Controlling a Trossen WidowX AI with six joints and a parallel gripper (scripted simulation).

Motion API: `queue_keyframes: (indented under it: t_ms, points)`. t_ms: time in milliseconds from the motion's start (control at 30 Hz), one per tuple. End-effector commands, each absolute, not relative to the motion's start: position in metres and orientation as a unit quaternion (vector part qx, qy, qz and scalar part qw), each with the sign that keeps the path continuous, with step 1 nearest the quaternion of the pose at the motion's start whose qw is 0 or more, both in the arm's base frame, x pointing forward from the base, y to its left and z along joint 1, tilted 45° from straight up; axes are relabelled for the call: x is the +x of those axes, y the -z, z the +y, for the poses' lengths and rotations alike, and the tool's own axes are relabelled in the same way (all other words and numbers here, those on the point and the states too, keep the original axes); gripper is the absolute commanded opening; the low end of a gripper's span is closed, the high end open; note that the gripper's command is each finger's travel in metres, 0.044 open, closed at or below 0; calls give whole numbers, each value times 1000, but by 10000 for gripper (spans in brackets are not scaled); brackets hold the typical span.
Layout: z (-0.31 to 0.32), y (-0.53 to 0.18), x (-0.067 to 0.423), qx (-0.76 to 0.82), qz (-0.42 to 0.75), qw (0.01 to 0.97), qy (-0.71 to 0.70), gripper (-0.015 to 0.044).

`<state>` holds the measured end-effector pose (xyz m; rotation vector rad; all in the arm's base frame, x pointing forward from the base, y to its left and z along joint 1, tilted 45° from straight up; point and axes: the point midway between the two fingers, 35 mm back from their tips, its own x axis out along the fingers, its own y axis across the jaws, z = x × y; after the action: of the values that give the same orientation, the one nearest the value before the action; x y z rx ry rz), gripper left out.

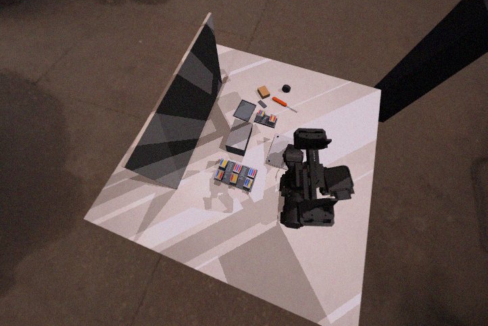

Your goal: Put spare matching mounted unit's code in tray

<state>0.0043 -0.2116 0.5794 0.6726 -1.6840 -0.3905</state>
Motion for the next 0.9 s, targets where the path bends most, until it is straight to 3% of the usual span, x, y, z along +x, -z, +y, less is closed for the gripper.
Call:
queue_keyframes:
  t_ms: [0,433,867]
  points:
    - [-257,-561,36,321,-655,635,255,440]
    - [-359,-435,181,382,-262,768,441,440]
    - [-328,-269,311,335,215,852,339,440]
